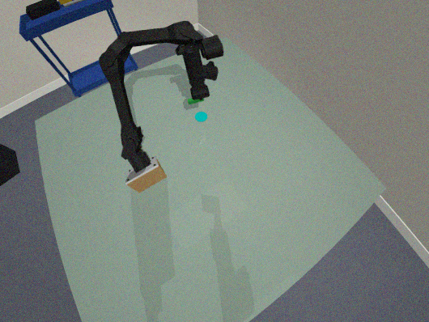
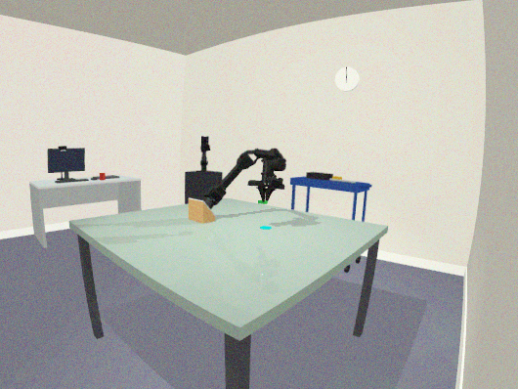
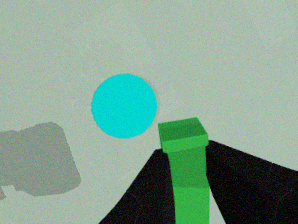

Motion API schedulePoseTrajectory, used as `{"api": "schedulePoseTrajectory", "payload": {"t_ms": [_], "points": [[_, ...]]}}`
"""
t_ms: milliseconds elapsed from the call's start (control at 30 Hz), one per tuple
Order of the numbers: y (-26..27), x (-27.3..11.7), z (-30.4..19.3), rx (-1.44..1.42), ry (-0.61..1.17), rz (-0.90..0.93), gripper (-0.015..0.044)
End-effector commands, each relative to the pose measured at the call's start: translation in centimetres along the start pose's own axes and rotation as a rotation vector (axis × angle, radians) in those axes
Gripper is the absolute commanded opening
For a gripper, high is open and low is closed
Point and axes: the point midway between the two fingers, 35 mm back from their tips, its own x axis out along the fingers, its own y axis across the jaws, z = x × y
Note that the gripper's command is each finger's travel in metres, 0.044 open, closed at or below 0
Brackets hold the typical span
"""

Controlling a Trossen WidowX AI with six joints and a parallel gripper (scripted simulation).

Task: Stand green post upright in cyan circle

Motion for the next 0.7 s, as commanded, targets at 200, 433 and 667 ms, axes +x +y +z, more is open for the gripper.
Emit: {"api": "schedulePoseTrajectory", "payload": {"t_ms": [200, 433, 667], "points": [[-0.36, 0.71, -0.16, 0.003, -0.032, -0.049, 0.0023], [-0.55, 1.00, -0.12, 0.002, -0.064, -0.079, 0.0023], [-0.66, 1.30, -0.11, -0.006, -0.097, -0.108, 0.0023]]}}
